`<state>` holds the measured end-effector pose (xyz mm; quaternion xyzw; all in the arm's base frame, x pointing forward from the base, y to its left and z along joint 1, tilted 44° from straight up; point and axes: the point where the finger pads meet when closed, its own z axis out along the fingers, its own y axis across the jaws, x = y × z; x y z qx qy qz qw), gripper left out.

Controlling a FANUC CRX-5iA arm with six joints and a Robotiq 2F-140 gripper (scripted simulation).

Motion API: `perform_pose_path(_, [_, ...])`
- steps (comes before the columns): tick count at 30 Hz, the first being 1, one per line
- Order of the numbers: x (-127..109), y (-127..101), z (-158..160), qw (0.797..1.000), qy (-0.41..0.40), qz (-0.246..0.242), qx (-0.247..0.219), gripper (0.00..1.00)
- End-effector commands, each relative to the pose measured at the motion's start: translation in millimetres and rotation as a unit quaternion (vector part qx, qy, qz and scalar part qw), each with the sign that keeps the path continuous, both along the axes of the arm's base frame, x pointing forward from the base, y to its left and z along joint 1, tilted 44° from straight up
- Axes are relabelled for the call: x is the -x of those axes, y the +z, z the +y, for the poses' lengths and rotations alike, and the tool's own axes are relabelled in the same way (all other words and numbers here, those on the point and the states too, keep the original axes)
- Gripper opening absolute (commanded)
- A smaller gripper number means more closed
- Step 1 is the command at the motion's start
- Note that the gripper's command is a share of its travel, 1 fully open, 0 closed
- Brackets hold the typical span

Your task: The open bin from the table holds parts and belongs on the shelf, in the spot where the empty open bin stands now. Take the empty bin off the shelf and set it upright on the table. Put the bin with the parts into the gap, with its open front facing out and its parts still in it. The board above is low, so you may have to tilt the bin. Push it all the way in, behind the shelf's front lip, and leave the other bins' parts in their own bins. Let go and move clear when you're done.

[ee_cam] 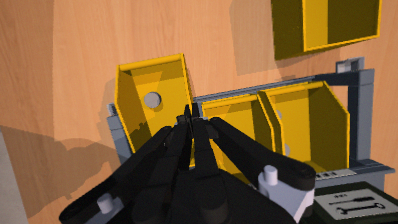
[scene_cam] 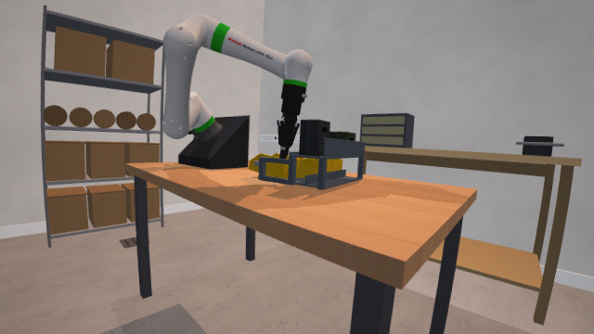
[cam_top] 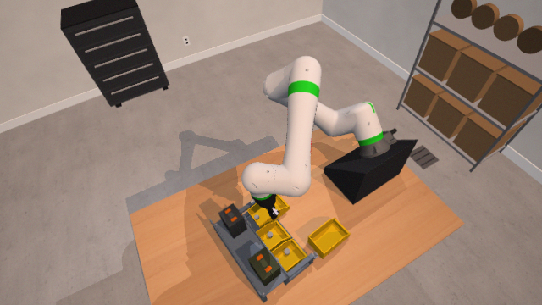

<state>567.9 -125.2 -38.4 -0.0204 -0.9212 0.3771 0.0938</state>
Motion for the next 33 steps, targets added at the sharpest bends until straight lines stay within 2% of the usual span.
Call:
perform_pose_path(1, [-2.4, 0.4, 0.6, 1.000, 0.002, -0.002, 0.000, 0.10])
perform_pose_path(33, [-8.5, -0.5, 0.0, 1.000, 0.006, -0.006, 0.000, 0.10])
